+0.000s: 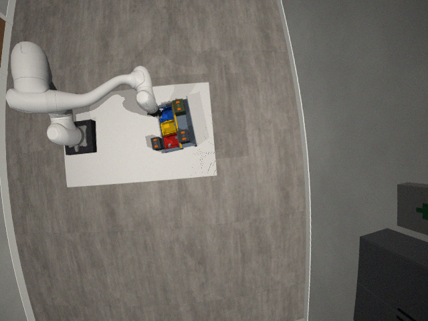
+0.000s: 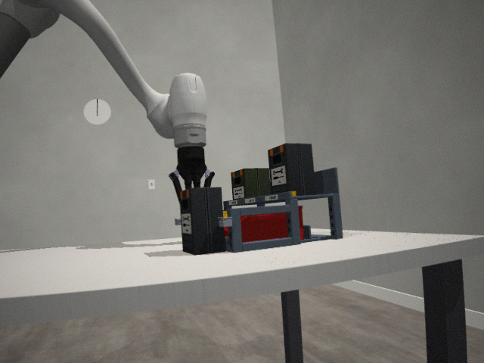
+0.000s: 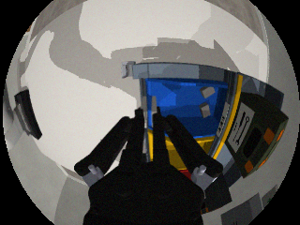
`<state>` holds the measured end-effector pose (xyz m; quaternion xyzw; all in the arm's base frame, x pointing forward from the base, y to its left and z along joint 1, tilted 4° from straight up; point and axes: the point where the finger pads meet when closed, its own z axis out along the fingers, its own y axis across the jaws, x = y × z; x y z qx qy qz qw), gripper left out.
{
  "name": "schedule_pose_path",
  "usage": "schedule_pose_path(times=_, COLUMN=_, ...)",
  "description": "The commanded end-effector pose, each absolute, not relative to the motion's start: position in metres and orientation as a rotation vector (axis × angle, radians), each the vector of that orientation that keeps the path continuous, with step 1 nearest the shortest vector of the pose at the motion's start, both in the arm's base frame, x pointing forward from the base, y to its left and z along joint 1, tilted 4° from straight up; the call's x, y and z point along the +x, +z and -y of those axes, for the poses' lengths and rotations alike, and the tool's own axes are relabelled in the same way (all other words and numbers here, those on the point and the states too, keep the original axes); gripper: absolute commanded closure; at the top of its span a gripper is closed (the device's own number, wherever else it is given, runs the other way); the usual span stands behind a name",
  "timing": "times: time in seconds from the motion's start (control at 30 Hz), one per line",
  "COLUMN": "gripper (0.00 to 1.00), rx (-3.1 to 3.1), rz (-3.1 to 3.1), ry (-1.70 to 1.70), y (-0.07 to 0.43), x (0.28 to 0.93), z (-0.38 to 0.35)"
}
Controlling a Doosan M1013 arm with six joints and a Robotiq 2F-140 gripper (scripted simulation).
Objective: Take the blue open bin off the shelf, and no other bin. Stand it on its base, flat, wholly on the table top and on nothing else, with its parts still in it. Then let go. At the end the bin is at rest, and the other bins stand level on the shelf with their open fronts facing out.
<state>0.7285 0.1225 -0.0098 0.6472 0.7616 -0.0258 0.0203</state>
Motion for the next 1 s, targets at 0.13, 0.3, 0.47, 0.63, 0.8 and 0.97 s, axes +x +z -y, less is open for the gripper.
schedule_pose_path(times=0.13, gripper=1.0, rx=2.007, rz=-2.362, ry=-0.08, y=-0.006, x=0.729, z=-0.123)
schedule_pose_path(times=0.3, gripper=1.0, rx=2.007, rz=-2.362, ry=-0.08, y=-0.002, x=0.729, z=-0.123)
schedule_pose_path(times=0.47, gripper=1.0, rx=2.007, rz=-2.362, ry=-0.08, y=-0.002, x=0.729, z=-0.123)
schedule_pose_path(times=0.63, gripper=1.0, rx=2.007, rz=-2.362, ry=-0.08, y=-0.002, x=0.729, z=-0.123)
schedule_pose_path(times=0.8, gripper=1.0, rx=2.007, rz=-2.362, ry=-0.08, y=0.006, x=0.728, z=-0.124)
schedule_pose_path(times=0.97, gripper=1.0, rx=2.007, rz=-2.362, ry=-0.08, y=0.006, x=0.728, z=-0.124)
